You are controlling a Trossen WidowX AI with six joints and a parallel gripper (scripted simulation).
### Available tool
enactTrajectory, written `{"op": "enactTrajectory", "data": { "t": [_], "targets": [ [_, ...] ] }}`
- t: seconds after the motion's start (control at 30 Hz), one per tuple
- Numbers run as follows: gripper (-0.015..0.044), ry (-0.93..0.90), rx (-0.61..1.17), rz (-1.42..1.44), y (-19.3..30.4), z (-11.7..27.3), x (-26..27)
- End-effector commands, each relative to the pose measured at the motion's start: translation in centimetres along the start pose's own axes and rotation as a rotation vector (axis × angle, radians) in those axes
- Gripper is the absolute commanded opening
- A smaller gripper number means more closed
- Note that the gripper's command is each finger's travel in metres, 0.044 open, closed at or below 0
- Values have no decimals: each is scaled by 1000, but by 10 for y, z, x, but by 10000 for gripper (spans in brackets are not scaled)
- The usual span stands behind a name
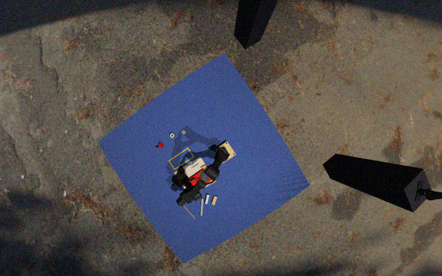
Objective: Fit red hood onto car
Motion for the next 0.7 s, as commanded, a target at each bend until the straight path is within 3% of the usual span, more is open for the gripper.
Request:
{"op": "enactTrajectory", "data": {
  "t": [0.0, 0.43, 0.67],
  "targets": [
    [0, -1, 1, -2, 0, -2, 0],
    [0, 0, 0, 0, 0, -3, 0],
    [184, 0, 1, 0, 0, -4, 0]
  ]
}}
Point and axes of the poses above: the point midway between the two fingers, 35 mm back from their tips, its own z axis back along the fingers, its own x axis across the jaws, y = z × x, the point moved 3 cm from there along z, back along the fingers, and after that the axes turned 11 degrees about z, right-handed, at the moved point
